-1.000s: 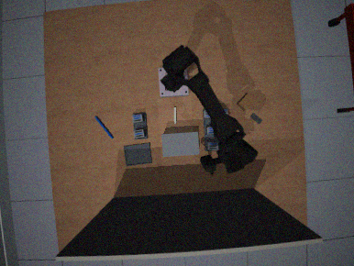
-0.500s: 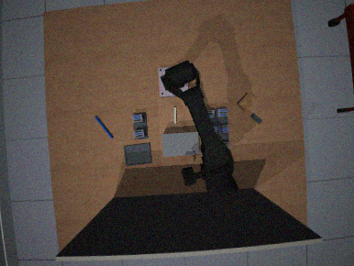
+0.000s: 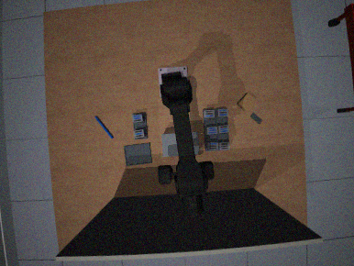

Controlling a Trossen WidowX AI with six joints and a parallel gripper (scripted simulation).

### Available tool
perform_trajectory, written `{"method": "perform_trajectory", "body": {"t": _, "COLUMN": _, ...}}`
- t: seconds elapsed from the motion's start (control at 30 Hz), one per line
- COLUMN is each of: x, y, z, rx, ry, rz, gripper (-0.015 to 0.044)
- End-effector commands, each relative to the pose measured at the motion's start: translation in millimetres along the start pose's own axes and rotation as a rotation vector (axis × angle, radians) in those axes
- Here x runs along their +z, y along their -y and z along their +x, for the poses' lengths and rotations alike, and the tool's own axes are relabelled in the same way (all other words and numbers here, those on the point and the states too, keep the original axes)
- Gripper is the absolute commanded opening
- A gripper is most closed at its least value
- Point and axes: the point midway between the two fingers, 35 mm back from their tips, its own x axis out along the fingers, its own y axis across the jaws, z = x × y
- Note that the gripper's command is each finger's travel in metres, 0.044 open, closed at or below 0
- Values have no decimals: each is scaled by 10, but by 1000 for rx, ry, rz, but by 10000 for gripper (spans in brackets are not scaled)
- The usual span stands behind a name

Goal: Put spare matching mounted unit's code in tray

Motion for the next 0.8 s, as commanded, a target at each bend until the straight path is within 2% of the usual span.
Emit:
{"method": "perform_trajectory", "body": {"t": 0.0, "x": -80, "y": 74, "z": -65, "rx": 35, "ry": -60, "rz": 20, "gripper": 440}}
{"method": "perform_trajectory", "body": {"t": 0.63, "x": -80, "y": 74, "z": -65, "rx": 35, "ry": -60, "rz": 20, "gripper": 440}}
{"method": "perform_trajectory", "body": {"t": 0.7, "x": -100, "y": -42, "z": -45, "rx": 39, "ry": -61, "rz": -50, "gripper": 440}}
{"method": "perform_trajectory", "body": {"t": 0.77, "x": -179, "y": -355, "z": 8, "rx": 52, "ry": -63, "rz": -245, "gripper": 440}}
